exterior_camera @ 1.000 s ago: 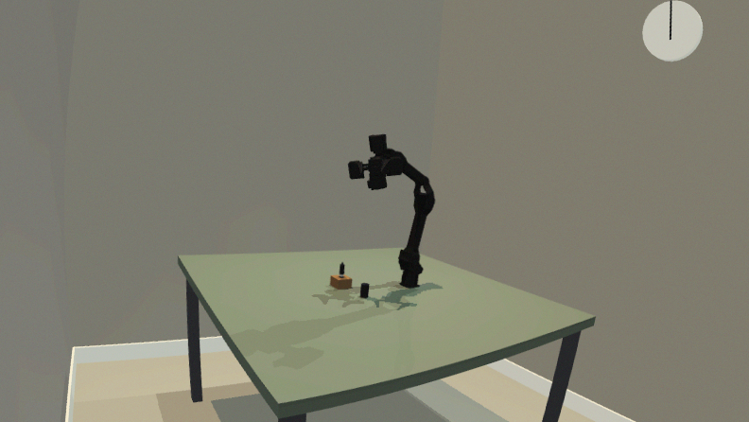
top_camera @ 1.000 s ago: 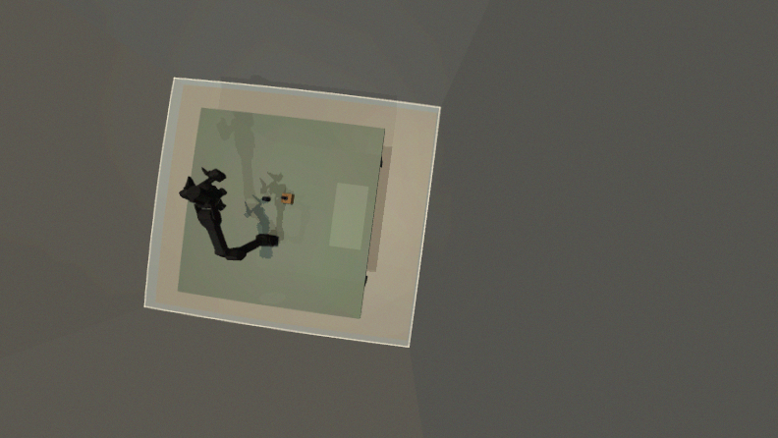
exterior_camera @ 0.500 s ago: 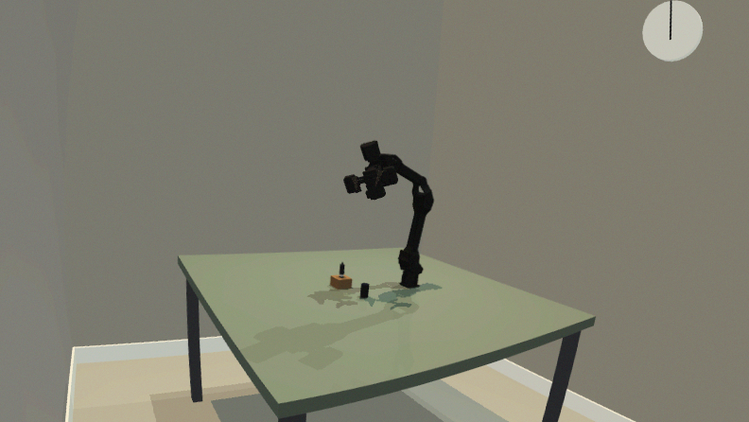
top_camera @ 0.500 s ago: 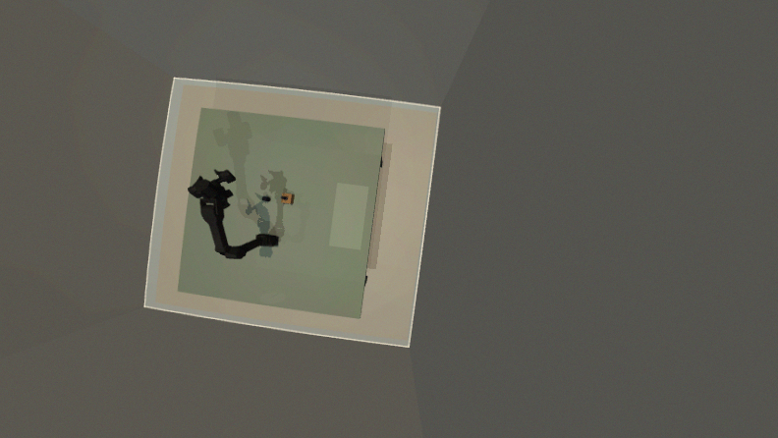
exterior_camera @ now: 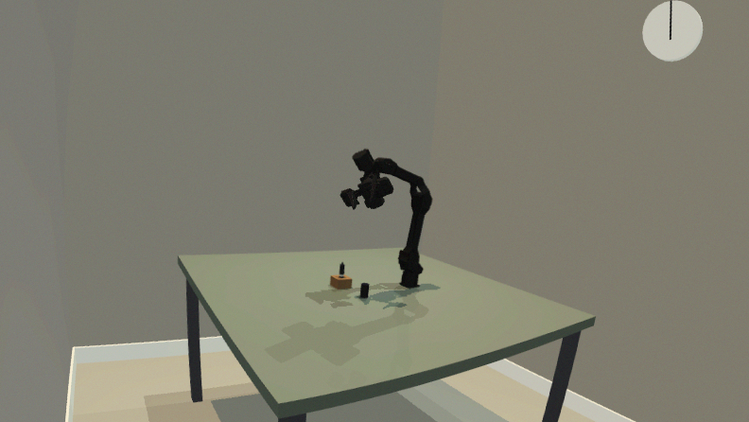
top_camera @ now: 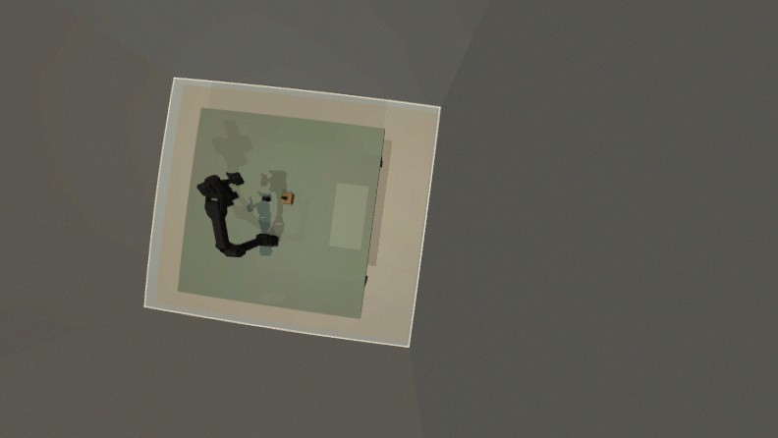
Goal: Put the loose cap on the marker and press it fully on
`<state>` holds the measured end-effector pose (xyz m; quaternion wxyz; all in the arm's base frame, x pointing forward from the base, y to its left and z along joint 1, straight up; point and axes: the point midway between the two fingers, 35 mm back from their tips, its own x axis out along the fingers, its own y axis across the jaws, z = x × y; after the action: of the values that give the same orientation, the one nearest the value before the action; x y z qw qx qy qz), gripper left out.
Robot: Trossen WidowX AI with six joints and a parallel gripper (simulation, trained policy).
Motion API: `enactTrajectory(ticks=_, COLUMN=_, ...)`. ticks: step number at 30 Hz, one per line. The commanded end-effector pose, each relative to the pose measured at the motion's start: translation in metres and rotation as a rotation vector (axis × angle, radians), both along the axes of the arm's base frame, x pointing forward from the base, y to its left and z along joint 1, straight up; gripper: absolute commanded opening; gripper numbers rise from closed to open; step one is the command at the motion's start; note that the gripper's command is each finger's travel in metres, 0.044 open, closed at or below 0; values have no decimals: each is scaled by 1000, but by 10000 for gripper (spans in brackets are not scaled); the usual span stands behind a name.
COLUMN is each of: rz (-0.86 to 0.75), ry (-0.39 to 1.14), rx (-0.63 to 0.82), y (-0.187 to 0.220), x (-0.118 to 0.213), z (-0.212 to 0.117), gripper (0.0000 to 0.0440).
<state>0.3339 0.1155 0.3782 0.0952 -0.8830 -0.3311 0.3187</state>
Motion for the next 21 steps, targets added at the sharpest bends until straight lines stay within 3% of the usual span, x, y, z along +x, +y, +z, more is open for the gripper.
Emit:
enactTrajectory(ticks=1, rz=-15, ry=64, rx=-19, y=-3, x=2, z=-17, gripper=323)
enactTrajectory(ticks=21, rz=-90, ry=337, rx=-110, y=-20, x=-3, z=-83, gripper=323)
